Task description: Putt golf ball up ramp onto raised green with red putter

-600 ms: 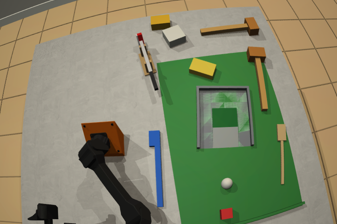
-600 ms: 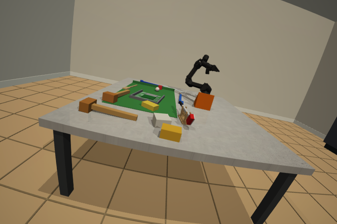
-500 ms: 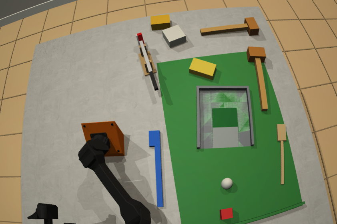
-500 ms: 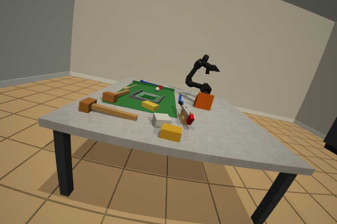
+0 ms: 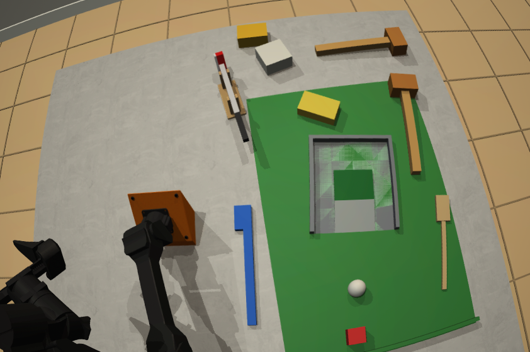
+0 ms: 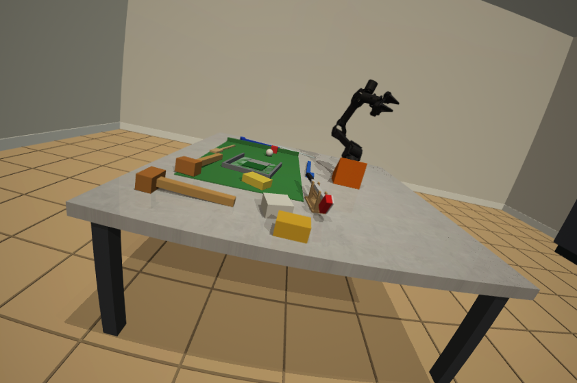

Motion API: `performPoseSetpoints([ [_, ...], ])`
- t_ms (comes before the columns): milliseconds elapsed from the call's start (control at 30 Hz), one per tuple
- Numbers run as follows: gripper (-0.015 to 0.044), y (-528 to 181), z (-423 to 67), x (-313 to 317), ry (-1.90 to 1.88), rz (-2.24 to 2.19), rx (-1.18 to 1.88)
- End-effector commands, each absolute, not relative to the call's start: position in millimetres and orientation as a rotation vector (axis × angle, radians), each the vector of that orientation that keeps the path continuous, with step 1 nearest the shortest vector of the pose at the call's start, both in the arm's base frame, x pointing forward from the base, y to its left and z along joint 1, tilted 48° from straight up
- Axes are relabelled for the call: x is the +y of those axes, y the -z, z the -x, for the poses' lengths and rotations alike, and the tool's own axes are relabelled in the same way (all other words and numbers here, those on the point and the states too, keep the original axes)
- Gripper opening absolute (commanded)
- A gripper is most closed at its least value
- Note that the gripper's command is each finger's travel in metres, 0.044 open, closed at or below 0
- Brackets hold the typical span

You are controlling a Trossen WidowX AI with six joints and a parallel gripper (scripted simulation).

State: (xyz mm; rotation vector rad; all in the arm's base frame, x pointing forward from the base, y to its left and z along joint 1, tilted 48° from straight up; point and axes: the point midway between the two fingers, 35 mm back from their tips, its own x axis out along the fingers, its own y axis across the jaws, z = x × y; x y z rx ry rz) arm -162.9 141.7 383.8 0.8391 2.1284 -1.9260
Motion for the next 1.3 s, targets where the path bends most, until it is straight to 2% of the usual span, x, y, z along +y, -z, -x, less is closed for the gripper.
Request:
performPoseSetpoints([
  [0,0.044,-365.5,156.5,177.3,2.073,-1.01,1.967],
  [167,0.044,-320.1,131.4,246.4,2.321,-1.337,1.587],
  [367,0.044,-252.4,77.8,312.2,2.555,-1.709,1.024],
  [700,0.044,-157.0,-9.7,355.4,2.72,-2.072,0.232],
  [1000,0.044,-36.5,-115.0,340.8,2.561,-2.381,-0.851],
  [1267,0.044,70.1,-189.2,268.1,2.074,-2.469,-1.804],
])
